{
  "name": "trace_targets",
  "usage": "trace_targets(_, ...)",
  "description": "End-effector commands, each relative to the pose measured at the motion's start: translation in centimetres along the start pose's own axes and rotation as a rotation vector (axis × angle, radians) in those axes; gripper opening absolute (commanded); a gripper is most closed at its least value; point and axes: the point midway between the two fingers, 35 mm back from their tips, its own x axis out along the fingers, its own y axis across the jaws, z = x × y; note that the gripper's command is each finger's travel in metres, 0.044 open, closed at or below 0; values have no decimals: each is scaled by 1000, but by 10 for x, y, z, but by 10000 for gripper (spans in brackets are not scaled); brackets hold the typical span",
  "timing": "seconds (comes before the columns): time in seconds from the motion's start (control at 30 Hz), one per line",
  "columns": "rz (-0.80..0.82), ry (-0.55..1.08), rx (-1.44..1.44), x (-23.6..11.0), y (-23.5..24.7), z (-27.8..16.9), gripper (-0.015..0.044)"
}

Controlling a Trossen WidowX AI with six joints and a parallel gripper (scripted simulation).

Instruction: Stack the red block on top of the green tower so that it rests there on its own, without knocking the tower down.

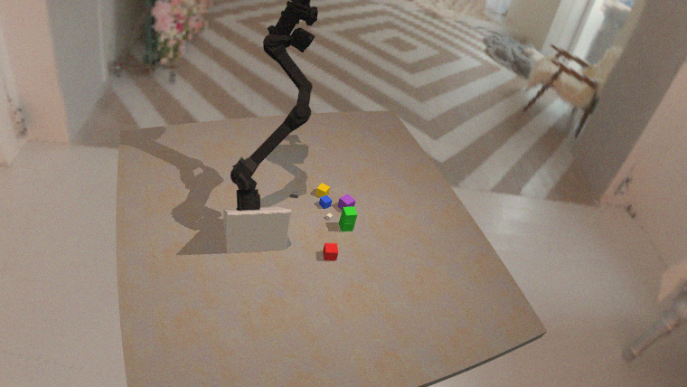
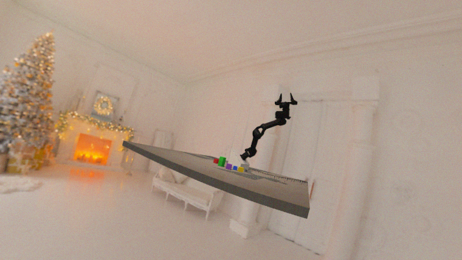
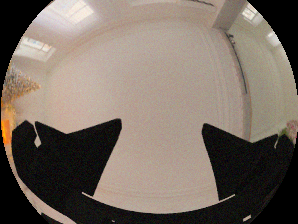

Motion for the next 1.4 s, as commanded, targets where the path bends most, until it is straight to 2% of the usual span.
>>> trace_targets(0.0,-3,3,-1,0,0,-1,426)
trace_targets(0.1,-48,50,-10,-1,-4,-19,440)
trace_targets(0.37,-105,326,-86,-19,-17,-107,440)
trace_targets(0.77,-212,737,-231,-93,-61,-209,440)
trace_targets(1.07,-327,1019,-359,-170,-105,-243,440)
trace_targets(1.37,-473,1290,-499,-260,-155,-240,440)
